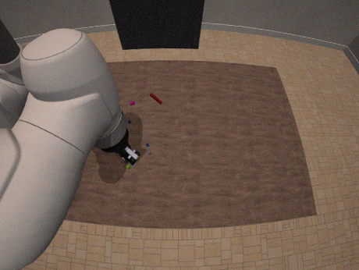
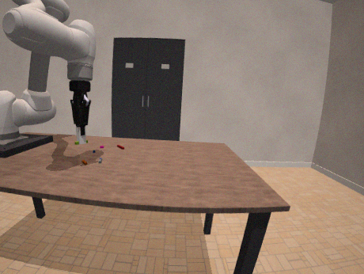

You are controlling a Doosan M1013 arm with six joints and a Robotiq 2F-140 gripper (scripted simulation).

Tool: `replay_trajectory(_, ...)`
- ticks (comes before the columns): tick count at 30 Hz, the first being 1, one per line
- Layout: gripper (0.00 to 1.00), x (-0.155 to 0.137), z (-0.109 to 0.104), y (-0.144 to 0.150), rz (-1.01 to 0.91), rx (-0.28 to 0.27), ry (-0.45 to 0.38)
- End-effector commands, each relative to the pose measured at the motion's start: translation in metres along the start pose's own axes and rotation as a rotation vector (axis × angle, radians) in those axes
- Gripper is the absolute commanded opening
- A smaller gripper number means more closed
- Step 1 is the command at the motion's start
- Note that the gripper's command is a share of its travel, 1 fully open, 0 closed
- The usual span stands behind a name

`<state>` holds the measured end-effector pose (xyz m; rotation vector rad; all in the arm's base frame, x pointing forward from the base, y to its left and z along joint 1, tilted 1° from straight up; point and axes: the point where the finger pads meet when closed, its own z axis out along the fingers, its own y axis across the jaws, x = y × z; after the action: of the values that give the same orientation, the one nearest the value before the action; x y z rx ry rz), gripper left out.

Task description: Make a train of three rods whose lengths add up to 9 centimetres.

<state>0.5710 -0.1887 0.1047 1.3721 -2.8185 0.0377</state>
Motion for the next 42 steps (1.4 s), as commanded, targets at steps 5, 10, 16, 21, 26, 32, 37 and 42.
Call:
replay_trajectory(5,0.03,-0.019,0.0,-0.008,-0.314,-0.003,-0.01)
replay_trajectory(10,0.03,-0.026,0.0,-0.01,-0.425,-0.003,-0.01)
replay_trajectory(16,0.03,-0.044,0.0,-0.016,-0.695,-0.001,-0.011)
replay_trajectory(21,0.03,-0.056,0.0,-0.02,-0.873,0.0,-0.011)
replay_trajectory(26,0.03,-0.058,0.0,-0.021,-0.904,0.0,-0.011)
replay_trajectory(32,0.03,-0.058,0.0,-0.021,-0.904,0.0,-0.011)
replay_trajectory(37,0.03,-0.058,0.0,-0.021,-0.904,0.0,-0.011)
replay_trajectory(42,0.03,-0.058,0.002,-0.021,-0.91,0.0,-0.011)
